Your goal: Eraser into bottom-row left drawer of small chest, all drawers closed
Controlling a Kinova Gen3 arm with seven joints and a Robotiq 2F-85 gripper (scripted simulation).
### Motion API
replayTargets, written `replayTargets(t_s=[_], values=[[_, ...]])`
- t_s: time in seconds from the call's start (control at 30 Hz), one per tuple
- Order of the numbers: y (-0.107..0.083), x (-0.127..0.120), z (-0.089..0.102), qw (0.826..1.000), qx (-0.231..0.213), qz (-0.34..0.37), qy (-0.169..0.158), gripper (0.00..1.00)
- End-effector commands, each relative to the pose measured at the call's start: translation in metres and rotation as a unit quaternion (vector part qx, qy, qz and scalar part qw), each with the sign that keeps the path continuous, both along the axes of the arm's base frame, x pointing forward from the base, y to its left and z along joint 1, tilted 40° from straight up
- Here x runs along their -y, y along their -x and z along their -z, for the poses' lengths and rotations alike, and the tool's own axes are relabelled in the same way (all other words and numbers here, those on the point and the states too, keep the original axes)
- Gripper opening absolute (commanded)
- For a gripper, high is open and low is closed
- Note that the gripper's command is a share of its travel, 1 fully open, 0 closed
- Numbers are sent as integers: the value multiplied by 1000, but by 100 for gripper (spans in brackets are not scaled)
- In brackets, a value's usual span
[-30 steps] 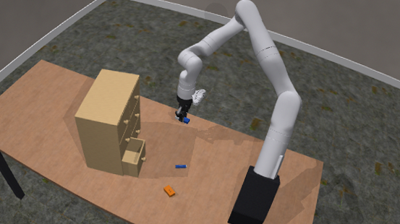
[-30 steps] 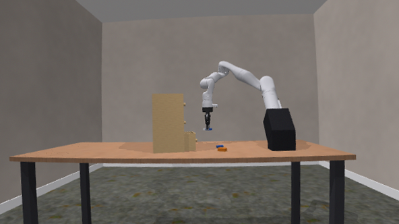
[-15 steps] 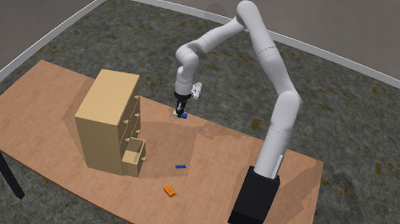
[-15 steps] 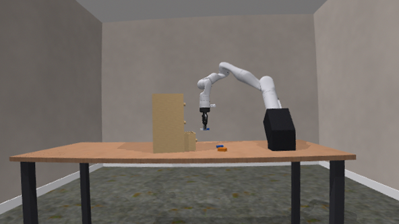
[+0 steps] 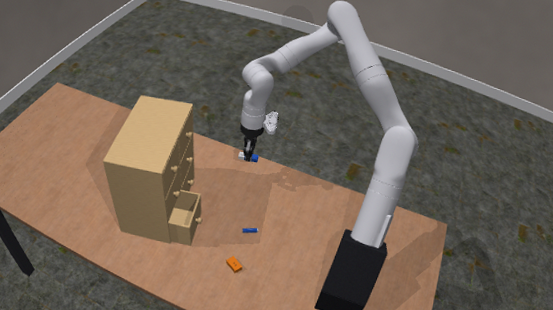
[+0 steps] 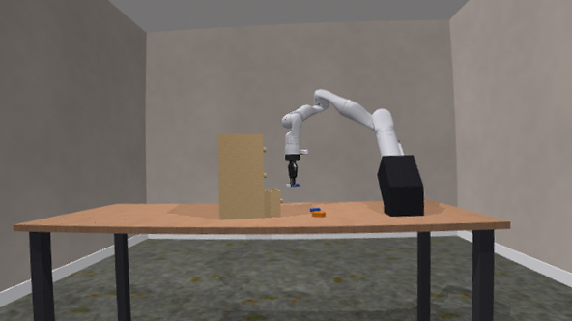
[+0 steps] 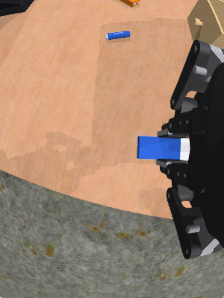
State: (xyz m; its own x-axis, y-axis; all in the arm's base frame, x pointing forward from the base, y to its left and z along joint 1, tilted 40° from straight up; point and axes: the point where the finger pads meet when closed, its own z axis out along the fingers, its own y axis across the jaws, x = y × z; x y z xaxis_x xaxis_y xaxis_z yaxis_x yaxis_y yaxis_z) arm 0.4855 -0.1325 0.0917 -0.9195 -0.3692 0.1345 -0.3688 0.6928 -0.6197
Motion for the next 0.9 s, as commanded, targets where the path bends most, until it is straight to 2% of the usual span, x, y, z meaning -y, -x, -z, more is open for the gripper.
replayTargets(t_s=[0.0, 0.3, 0.53, 0.87], values=[[0, 2, -3, 1000, -1, 0, 2, 19], [0, -6, -13, 1000, 0, 0, 2, 19], [4, -24, -34, 1000, 0, 0, 1, 19], [5, -25, -36, 1000, -1, 0, 2, 19]])
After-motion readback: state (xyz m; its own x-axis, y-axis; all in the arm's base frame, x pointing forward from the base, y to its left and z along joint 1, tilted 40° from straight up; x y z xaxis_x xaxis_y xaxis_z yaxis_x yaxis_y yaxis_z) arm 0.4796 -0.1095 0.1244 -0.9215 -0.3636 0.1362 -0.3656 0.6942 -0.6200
